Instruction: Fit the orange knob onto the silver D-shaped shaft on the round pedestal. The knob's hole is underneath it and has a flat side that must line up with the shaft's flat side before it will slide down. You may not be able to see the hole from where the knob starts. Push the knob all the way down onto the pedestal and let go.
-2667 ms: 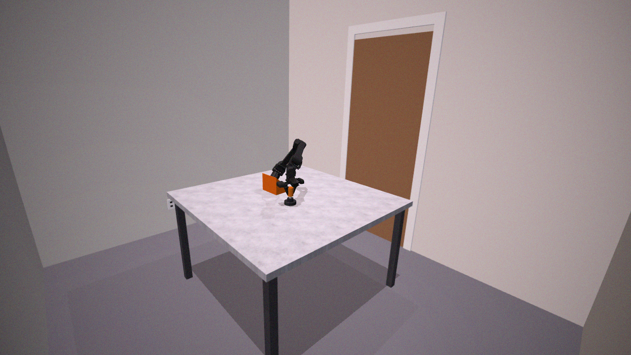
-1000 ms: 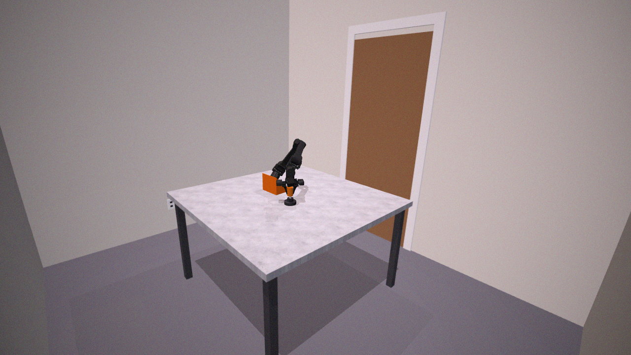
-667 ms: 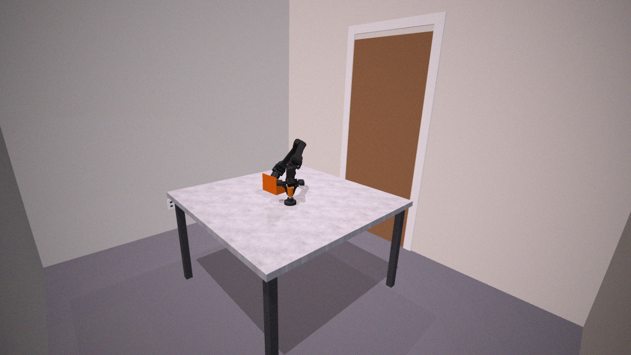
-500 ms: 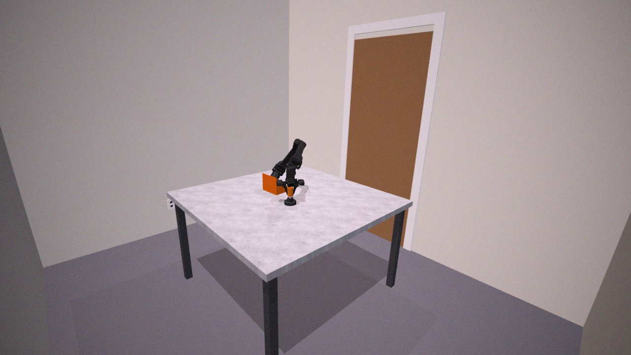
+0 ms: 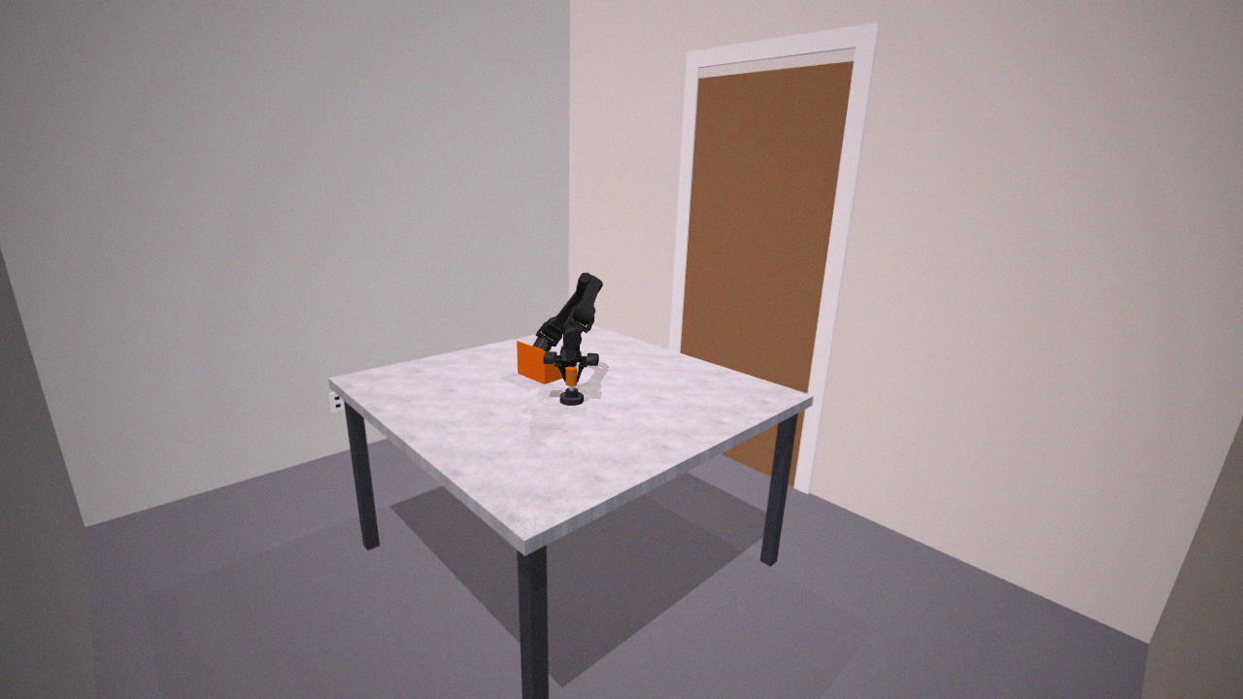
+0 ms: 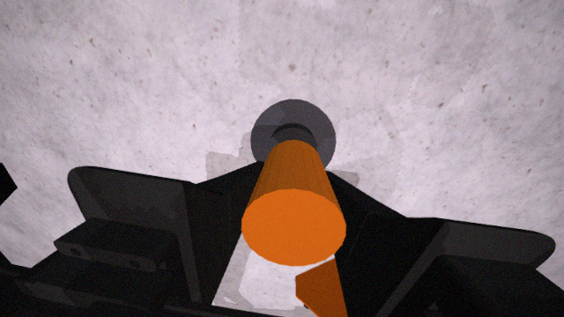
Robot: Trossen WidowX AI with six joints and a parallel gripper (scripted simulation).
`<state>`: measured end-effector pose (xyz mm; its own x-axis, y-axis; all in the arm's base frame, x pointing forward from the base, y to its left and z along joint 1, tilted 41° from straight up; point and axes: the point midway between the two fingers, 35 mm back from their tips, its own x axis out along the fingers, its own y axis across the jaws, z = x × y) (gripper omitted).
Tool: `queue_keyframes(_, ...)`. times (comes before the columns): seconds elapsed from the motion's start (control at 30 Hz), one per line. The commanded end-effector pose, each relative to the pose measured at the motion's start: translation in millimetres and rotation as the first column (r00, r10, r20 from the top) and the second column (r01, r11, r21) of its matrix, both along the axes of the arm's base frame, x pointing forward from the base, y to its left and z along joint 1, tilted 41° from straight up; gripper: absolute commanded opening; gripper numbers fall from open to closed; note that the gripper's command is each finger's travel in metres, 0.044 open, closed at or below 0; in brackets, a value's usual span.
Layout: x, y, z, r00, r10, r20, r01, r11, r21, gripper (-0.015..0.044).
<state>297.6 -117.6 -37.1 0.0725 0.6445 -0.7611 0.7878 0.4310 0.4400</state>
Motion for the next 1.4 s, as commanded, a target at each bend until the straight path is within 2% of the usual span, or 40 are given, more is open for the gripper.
queue_keyframes(0.0, 0.6, -0.4, -1.6, 1.000, -0.021, -0.018, 0.021, 1.000, -0.002, 0.0000)
queue_keyframes(0.87, 0.8, -0.4, 1.9, 1.000, -0.021, -0.018, 0.021, 1.000, -0.002, 0.0000)
queue_keyframes(1.1, 2.3, -1.1, 1.2, 0.975, -0.170, -0.146, 0.172, 0.985, 0.000, 0.0000)
queue_keyframes(1.37, 4.2, 0.7, -2.7, 0.972, -0.178, -0.152, 0.180, 0.984, -0.001, 0.0000)
